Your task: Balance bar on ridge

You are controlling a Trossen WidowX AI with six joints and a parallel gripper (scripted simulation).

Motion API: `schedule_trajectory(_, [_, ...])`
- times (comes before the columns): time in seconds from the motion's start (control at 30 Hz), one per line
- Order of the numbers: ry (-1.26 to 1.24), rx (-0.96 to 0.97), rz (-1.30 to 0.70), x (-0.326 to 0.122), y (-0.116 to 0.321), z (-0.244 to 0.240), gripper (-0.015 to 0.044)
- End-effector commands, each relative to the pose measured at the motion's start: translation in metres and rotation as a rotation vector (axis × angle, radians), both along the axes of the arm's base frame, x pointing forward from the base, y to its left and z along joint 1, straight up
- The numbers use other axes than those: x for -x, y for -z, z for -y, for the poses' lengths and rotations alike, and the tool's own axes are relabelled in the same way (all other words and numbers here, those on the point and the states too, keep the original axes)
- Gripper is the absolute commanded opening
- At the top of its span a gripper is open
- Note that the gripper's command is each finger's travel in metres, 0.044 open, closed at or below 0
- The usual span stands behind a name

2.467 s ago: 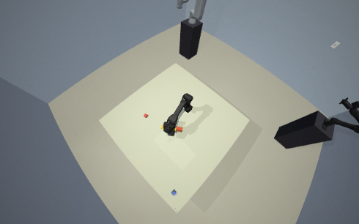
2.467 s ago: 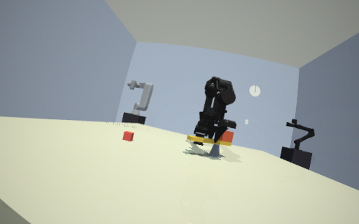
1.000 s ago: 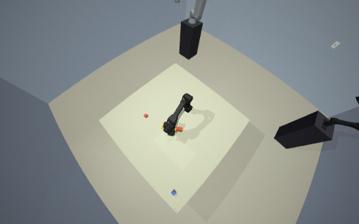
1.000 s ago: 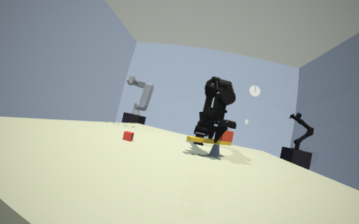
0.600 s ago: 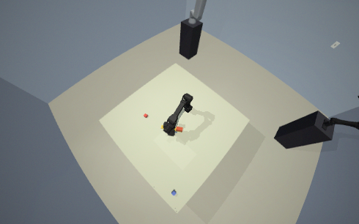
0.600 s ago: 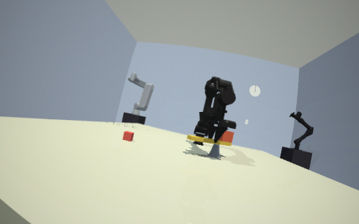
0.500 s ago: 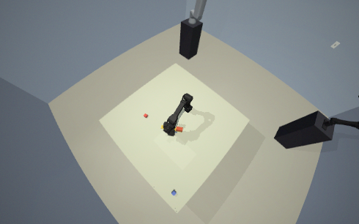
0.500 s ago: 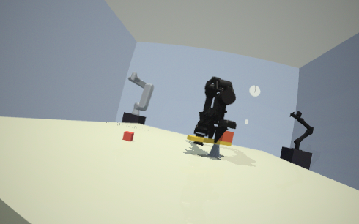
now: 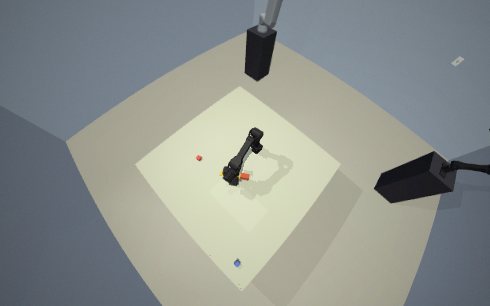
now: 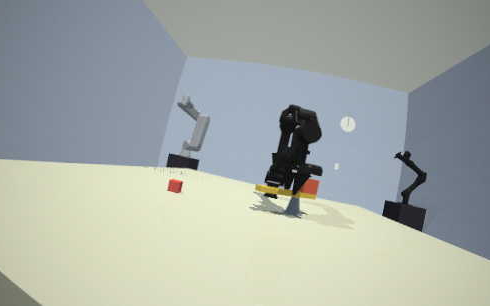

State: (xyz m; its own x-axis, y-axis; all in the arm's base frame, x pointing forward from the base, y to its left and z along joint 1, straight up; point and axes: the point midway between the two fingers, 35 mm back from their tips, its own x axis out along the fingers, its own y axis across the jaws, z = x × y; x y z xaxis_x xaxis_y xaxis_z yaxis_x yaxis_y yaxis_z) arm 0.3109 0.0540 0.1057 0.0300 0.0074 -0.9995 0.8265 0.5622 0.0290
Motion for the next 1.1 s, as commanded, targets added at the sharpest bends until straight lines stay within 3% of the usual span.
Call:
schedule_trajectory(0.0, [0.000,0.000,-0.002,0.000,0.000,0.000,0.0185])
schedule_trajectory(0.33, [0.000,0.000,-0.002,0.000,0.000,0.000,0.0185])
schedule_trajectory(0.67, [0.000,0.000,-0.002,0.000,0.000,0.000,0.0440])
schedule_trajectory(0.8, [0.000,0.000,-0.001,-0.001,-0.007,0.000,0.0440])
schedule_trajectory(1.07, [0.000,0.000,0.000,0.001,-0.093,0.000,0.0440])
